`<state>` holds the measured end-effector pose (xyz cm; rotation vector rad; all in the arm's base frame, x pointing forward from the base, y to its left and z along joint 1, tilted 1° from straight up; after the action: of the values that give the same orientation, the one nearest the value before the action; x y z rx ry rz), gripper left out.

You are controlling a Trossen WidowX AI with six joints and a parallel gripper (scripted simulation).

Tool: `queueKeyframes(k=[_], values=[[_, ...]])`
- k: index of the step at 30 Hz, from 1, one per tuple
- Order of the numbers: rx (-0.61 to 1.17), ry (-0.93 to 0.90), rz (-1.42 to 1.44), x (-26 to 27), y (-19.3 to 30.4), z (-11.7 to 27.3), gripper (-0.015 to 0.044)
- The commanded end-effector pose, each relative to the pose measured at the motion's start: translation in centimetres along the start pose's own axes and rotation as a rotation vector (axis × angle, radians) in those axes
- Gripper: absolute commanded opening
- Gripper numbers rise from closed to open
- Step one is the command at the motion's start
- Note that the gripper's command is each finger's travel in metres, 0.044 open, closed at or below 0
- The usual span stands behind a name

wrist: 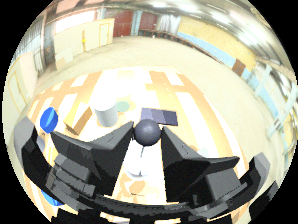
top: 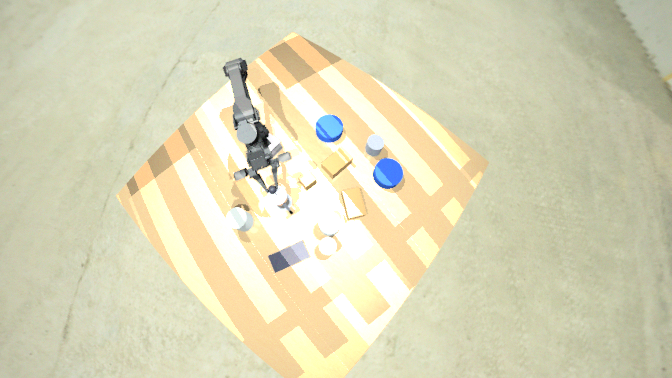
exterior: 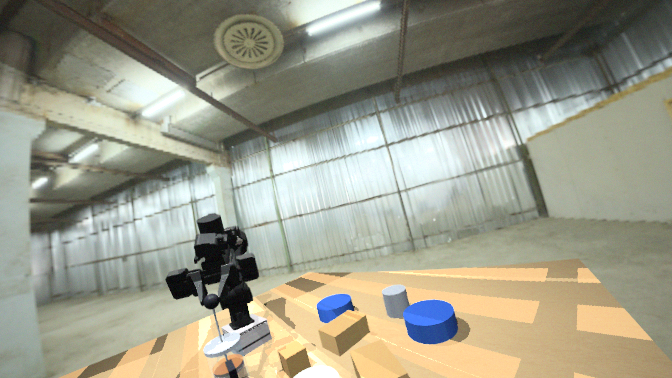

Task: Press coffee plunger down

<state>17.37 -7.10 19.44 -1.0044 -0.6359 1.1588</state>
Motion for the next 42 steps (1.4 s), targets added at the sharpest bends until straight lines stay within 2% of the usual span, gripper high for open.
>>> queueKeyframes(k=[1,19,42], values=[[0.061,-0.004,-0.008,0.2,2.2,-1.0,0.0114],[0.060,-0.004,-0.008,0.5,4.3,-2.8,0.0114],[0.059,-0.005,-0.008,0.5,3.6,-4.1,0.0114]])
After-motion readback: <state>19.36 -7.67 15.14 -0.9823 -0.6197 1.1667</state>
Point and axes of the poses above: the point midway between the two fingers, 35 mm back from their tips, its own z axis back along the fingers, its own x axis across the jaws, y = z × x, the point moved 6 cm from there along z, back along the fingers, and after that the axes turned 6 degrees about z, right-handed, at the moved point
